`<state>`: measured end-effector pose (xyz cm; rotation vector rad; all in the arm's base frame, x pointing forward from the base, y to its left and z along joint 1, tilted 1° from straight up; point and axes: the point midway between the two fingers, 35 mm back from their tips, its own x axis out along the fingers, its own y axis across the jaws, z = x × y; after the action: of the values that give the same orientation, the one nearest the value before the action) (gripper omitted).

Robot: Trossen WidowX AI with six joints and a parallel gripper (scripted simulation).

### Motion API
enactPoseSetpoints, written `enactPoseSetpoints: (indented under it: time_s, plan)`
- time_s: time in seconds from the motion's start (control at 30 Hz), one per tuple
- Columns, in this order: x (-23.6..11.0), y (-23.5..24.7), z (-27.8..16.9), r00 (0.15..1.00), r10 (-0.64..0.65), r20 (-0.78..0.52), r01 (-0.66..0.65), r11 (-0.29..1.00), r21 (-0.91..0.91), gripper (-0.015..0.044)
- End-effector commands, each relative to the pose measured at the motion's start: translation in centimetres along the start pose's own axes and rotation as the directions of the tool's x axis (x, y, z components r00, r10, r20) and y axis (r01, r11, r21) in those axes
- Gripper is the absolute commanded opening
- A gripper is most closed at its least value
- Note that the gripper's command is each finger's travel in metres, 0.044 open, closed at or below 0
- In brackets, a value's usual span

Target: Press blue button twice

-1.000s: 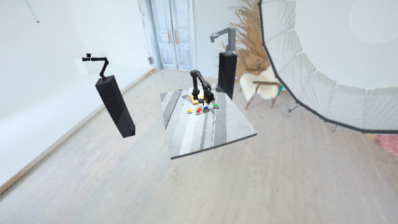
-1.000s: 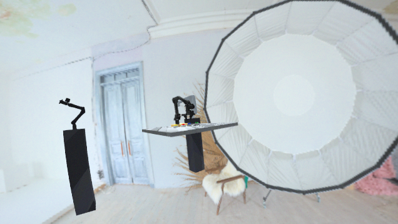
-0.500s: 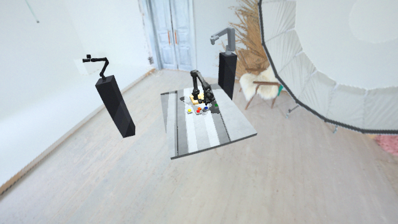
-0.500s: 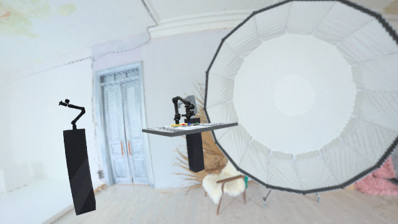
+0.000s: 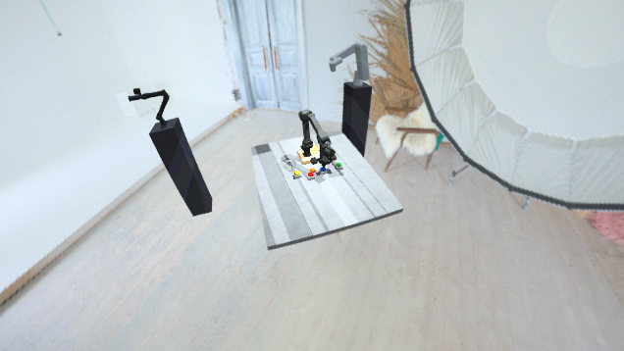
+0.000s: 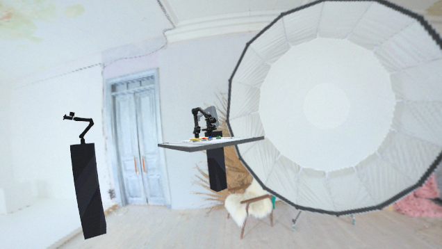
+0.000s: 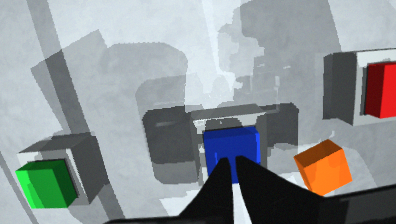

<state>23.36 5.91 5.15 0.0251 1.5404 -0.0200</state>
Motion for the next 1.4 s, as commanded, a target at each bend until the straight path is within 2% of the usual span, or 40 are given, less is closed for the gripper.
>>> enactPoseSetpoints:
  time_s: [0.0, 0.8, 0.97, 1.37]
  plan:
    - [0.9, -0.2, -0.2, 1.0, -0.008, -0.006, 0.008, 1.0, 0.003, 0.002]
    - [1.6, -0.2, -0.2, 1.0, -0.008, -0.006, 0.008, 1.0, 0.003, 0.002]
    - [-1.9, -0.1, -0.2, 1.0, -0.008, -0.006, 0.008, 1.0, 0.003, 0.002]
    - [-0.8, -0.1, -0.2, 1.0, -0.008, -0.006, 0.008, 1.0, 0.003, 0.002]
